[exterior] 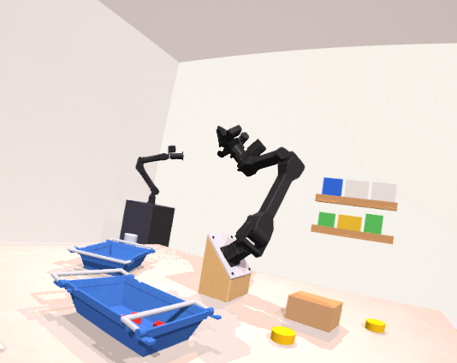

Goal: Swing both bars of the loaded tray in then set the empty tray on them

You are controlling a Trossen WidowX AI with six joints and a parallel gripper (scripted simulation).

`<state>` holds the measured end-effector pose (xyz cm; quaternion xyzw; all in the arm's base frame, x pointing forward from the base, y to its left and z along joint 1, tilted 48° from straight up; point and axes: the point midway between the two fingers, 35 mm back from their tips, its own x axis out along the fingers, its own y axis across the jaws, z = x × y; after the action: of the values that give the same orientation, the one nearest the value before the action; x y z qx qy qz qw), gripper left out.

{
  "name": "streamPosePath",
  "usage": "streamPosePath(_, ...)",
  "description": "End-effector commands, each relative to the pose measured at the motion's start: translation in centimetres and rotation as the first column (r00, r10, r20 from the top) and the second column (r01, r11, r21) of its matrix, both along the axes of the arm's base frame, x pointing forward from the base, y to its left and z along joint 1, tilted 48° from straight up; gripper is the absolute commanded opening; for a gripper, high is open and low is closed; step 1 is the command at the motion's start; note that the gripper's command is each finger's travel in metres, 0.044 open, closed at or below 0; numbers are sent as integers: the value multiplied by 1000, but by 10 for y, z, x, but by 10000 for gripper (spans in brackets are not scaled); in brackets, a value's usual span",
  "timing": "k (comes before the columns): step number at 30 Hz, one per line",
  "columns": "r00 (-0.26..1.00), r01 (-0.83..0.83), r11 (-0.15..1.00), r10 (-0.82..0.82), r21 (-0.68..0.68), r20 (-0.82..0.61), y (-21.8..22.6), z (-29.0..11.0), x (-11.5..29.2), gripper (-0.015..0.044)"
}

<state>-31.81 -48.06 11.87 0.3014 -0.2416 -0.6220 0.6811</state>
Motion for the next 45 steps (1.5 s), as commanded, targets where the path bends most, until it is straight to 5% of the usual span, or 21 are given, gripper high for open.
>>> streamPosePath(1,996,-83,995,84,58,-7,-31,-20,47,87)
streamPosePath(13,945,-322,906,325,274,36,-77,-83,192,87)
streamPosePath(24,796,-550,723,605,418,1,-74,-126,333,87)
streamPosePath(38,422,-725,255,899,640,120,17,-184,521,87)
streamPosePath(45,133,-694,-36,975,719,178,92,-207,593,87)
